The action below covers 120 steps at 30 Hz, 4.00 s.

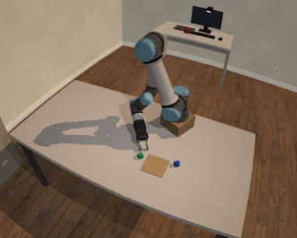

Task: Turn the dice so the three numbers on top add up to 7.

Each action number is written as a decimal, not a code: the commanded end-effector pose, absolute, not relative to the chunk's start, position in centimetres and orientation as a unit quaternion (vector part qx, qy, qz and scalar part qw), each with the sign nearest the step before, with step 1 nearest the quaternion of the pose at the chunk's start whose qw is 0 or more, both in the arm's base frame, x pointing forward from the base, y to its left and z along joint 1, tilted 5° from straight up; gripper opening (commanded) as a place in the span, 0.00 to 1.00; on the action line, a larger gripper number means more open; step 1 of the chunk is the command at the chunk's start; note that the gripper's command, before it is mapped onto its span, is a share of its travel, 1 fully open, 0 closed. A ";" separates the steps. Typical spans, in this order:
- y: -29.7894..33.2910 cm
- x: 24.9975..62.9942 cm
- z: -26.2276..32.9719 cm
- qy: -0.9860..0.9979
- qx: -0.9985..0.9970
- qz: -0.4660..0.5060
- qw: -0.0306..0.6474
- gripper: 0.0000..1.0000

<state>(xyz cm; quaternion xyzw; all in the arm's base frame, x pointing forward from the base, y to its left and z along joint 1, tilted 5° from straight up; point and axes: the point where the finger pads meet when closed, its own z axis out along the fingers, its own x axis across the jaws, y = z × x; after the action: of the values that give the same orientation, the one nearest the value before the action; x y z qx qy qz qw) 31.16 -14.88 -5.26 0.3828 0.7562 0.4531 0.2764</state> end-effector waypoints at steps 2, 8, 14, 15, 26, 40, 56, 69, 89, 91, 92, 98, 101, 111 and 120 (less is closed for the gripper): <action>-14.9 31.2 -5.2 0.756 0.383 0.453 0.277 0.87; -14.9 31.2 -5.2 0.756 0.383 0.453 0.277 0.87; -14.9 31.2 -5.2 0.756 0.383 0.453 0.277 0.87; -14.9 31.2 -5.2 0.756 0.383 0.453 0.277 0.87; -14.9 31.2 -5.2 0.756 0.383 0.453 0.277 0.87; -16.0 29.4 -4.2 0.756 0.383 0.453 0.277 0.87; -17.3 27.3 -3.1 0.756 0.383 0.453 0.277 0.87; -17.2 27.2 -1.2 0.756 0.383 0.453 0.277 0.87; -17.0 26.9 2.9 0.756 0.383 0.453 0.277 0.87; -17.0 26.9 2.9 0.756 0.383 0.453 0.277 0.87; -17.0 26.9 2.9 0.756 0.383 0.453 0.277 0.87; -17.0 26.9 2.9 0.757 0.383 0.451 0.276 0.87; -17.0 27.0 3.0 0.760 0.385 0.447 0.274 0.87; -16.9 27.1 3.2 0.774 0.395 0.419 0.262 0.87; -16.3 27.8 3.7 0.810 0.416 0.348 0.223 0.87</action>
<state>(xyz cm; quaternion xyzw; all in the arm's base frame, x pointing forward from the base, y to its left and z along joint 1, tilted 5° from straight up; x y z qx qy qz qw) 27.43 -16.61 3.43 0.4047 0.7922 0.3852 0.2456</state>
